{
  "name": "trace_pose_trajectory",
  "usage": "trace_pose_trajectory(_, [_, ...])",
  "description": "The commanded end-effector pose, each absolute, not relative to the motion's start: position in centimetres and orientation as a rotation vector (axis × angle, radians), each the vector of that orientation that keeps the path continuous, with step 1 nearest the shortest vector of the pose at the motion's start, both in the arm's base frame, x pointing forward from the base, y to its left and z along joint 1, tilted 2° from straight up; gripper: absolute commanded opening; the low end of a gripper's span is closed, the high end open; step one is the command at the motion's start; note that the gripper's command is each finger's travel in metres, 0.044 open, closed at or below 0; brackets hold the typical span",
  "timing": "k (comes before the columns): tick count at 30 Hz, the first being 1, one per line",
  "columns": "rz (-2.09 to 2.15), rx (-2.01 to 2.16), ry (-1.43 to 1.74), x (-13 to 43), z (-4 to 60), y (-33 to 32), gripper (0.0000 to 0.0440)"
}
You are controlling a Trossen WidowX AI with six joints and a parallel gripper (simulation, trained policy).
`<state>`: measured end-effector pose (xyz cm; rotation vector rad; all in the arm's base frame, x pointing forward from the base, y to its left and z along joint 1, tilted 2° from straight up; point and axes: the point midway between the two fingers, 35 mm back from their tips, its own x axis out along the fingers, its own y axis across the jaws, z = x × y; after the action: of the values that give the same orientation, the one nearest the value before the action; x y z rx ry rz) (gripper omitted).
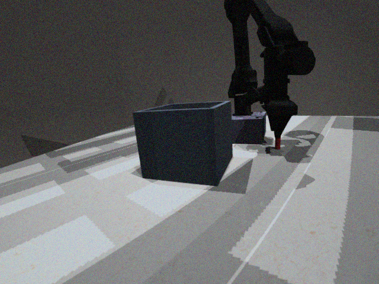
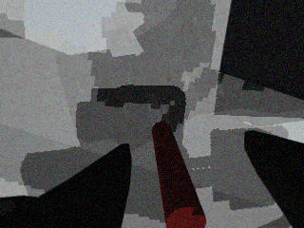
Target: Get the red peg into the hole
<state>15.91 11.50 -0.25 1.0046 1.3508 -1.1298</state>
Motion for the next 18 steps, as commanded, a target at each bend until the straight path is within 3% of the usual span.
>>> trace_pose_trajectory(1, [-1.116, 0.987, 1.363, 16.0, -1.1, 11.7, 0.0215])
trace_pose_trajectory(8, [-1.063, 0.972, 1.387, 16.6, -2.0, 12.5, 0.0034])
trace_pose_trajectory(10, [-1.046, 0.970, 1.393, 16.7, -2.1, 12.7, 0.0000])
trace_pose_trajectory(18, [-1.007, 1.043, 1.375, 17.9, -0.4, 13.5, 0.0000])
